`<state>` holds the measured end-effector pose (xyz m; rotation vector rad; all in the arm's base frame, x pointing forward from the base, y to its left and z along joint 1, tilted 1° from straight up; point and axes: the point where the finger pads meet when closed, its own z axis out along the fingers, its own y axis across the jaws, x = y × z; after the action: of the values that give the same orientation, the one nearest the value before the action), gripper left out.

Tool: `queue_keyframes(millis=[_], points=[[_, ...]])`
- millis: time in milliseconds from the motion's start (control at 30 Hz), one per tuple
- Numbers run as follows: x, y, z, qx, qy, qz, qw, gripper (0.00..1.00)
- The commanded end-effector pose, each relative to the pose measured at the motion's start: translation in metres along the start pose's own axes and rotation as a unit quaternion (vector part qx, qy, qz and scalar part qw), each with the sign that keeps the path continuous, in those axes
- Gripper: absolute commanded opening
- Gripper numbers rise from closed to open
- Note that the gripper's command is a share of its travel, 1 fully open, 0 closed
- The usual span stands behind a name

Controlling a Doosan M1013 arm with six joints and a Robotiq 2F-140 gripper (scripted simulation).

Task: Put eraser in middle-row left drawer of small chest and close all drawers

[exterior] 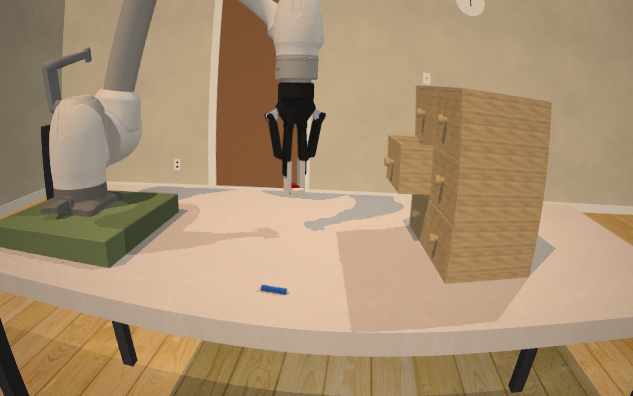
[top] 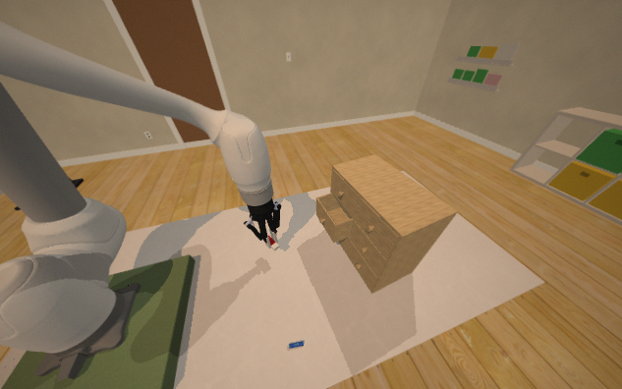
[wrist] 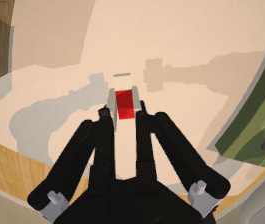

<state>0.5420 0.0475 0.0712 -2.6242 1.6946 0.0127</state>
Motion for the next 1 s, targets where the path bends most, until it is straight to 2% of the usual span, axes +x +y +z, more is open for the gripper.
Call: queue_keyframes(millis=[0,300,400,467,533,600,767,967], points=[[0.001,0.0,-0.013,-0.001,0.001,0.001,1.0,0.11],[0.003,0.0,-0.013,-0.002,0.001,-0.01,1.0,0.11],[0.01,-0.004,-0.013,-0.002,0.001,-0.067,0.998,0.11],[0.01,-0.004,-0.013,-0.002,0.001,-0.067,0.998,0.11],[0.019,-0.008,-0.013,-0.002,0.001,-0.136,0.991,0.11],[0.031,-0.013,-0.013,-0.002,0.001,-0.221,0.975,0.11],[0.051,-0.021,-0.013,-0.002,0.001,-0.35,0.937,0.11],[0.077,-0.03,-0.013,-0.003,0.003,-0.499,0.867,0.11]])
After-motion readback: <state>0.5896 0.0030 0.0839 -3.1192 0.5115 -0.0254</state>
